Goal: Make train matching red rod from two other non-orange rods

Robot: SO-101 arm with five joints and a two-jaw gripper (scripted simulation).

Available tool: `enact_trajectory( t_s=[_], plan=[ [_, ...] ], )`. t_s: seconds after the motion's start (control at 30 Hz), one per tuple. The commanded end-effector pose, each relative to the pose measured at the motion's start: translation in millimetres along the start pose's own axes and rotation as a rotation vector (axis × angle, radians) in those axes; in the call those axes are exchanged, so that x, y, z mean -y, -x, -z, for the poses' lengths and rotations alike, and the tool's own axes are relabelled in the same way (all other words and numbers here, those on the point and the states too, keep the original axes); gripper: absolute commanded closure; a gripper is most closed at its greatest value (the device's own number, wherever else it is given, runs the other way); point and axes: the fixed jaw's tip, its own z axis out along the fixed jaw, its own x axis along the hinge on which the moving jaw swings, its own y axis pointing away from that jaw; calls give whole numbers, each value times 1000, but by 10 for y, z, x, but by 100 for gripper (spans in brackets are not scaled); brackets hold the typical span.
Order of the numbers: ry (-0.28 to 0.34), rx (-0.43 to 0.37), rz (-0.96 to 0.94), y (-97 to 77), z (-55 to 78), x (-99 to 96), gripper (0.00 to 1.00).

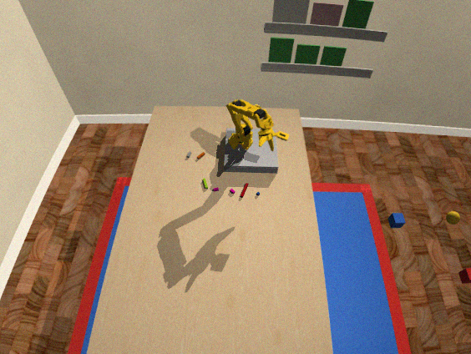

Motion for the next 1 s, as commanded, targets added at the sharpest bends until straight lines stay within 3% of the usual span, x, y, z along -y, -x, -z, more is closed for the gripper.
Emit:
enact_trajectory(
  t_s=[0.0, 0.97],
  plan=[
    [4, -25, 21, -51, -46, 18, 0],
    [3, -52, 180, -103, -98, 89, 0]
  ],
)
